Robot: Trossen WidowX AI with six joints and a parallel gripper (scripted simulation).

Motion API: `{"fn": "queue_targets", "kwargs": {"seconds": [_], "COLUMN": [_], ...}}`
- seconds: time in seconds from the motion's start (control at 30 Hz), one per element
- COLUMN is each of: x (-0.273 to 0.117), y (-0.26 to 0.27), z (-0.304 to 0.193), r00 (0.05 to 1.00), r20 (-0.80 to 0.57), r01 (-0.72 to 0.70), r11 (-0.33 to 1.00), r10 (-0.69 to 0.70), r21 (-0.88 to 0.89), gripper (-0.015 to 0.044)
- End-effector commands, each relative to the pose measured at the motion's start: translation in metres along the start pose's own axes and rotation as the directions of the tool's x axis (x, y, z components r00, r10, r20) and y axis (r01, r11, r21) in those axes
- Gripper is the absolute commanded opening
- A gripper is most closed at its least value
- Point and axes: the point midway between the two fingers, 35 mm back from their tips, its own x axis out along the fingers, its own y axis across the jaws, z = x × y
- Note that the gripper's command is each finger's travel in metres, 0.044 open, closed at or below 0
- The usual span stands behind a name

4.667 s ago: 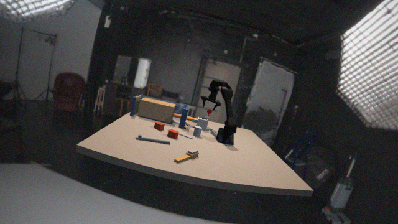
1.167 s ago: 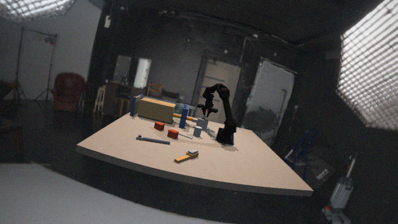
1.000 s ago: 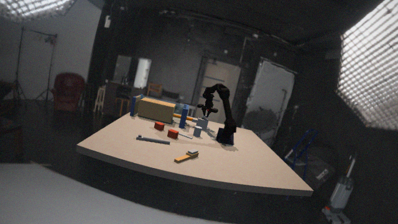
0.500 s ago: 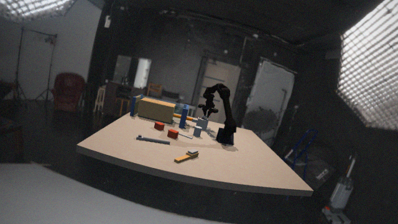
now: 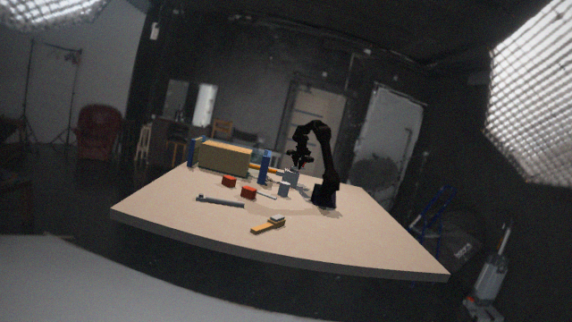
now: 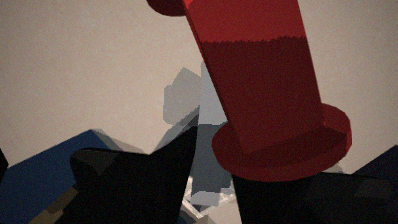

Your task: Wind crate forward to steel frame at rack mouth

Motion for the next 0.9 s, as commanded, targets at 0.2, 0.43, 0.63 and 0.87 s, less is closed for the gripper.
{"fn": "queue_targets", "kwargs": {"seconds": [0.2, 0.43, 0.63, 0.87], "x": [0.001, 0.002, 0.002, 0.002], "y": [-0.004, -0.008, -0.011, -0.013], "z": [-0.001, -0.001, -0.002, -0.002], "r00": [1.000, 1.000, 1.000, 0.999], "r20": [0.000, -0.001, -0.002, -0.003], "r01": [0.012, 0.021, 0.027, 0.033], "r11": [0.995, 0.984, 0.972, 0.958], "r10": [-0.012, -0.021, -0.028, -0.034], "r21": [0.101, 0.179, 0.235, 0.284], "gripper": [0.0000, 0.0000, 0.0000, 0.0000]}}
